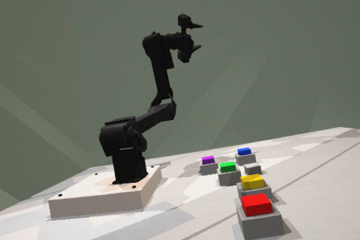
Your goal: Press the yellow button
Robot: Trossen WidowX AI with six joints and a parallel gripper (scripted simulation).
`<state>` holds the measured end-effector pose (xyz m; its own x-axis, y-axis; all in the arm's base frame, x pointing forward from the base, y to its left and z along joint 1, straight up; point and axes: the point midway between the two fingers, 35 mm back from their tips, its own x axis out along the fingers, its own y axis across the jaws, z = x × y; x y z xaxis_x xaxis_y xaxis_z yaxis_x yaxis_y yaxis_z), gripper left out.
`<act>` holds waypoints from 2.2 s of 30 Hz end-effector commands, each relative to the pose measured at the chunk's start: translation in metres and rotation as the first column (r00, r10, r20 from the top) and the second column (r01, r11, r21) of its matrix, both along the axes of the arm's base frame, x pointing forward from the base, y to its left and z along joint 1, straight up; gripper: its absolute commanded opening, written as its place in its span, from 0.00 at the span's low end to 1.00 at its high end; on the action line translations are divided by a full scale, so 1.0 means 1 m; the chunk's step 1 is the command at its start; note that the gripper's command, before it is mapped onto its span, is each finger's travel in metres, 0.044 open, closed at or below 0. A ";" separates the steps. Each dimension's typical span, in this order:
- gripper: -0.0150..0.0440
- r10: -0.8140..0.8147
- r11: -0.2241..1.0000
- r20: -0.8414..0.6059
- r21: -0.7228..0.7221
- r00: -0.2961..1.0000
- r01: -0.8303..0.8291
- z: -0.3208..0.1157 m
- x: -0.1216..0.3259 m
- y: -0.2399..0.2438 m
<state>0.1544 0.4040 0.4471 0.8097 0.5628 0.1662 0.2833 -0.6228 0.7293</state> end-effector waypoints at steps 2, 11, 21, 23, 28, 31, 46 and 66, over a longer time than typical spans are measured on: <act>0.93 0.019 0.998 0.020 0.054 1.000 -0.020 0.020 -0.009 -0.014; 0.93 0.232 0.790 0.119 0.556 0.965 -0.258 0.137 -0.074 -0.104; 0.93 0.371 0.185 0.298 0.904 0.879 -0.385 0.217 -0.100 -0.262; 0.93 0.376 0.048 0.334 0.924 0.864 -0.378 0.224 -0.097 -0.297; 0.93 0.358 -0.293 0.412 0.902 0.838 -0.318 0.226 -0.078 -0.384; 0.93 0.329 -0.482 0.444 0.838 0.833 -0.257 0.217 -0.058 -0.434; 0.93 0.120 -0.991 0.308 0.096 0.944 0.095 0.054 0.089 -0.597; 0.93 0.318 -0.699 -0.735 -0.609 0.599 -0.376 -0.301 0.125 -0.500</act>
<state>0.3050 -0.1260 0.1902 0.4170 -0.1021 -0.9032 -0.0606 0.9883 -0.1397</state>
